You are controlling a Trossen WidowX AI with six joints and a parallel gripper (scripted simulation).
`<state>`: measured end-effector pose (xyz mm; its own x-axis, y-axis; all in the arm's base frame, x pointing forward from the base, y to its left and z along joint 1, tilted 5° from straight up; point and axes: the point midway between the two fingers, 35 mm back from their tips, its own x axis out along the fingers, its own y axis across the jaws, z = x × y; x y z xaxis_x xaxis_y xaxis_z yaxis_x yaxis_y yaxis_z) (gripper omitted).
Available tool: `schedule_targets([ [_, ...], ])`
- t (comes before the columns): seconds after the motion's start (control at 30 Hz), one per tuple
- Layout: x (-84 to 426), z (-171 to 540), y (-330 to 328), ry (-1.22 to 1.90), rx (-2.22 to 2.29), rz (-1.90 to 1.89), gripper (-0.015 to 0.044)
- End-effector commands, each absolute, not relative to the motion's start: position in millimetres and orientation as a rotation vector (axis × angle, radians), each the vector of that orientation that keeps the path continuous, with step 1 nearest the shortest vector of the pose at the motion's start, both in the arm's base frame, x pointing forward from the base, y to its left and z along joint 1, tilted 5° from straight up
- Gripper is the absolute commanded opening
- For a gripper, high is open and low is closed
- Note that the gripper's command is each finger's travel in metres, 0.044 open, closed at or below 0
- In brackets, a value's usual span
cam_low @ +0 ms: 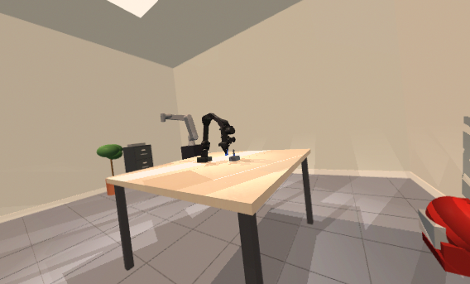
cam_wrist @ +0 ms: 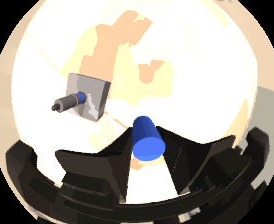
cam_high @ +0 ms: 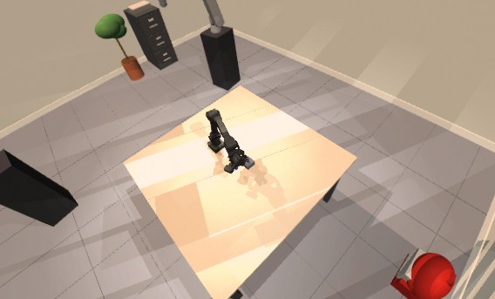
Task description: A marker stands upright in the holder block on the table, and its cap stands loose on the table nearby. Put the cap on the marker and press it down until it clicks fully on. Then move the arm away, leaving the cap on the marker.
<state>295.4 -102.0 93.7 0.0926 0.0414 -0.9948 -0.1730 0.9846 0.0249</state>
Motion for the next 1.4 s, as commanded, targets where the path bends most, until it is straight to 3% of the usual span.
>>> schedule_targets([
  [0.0,300.5,103.5,-91.5,1.465,-0.11,0.151,0.0],
  [0.93,309.2,155.0,-1.5,1.462,-0.103,0.158,0.0],
  [1.37,310.1,147.5,1.0,1.462,-0.102,0.159,0.0],
])
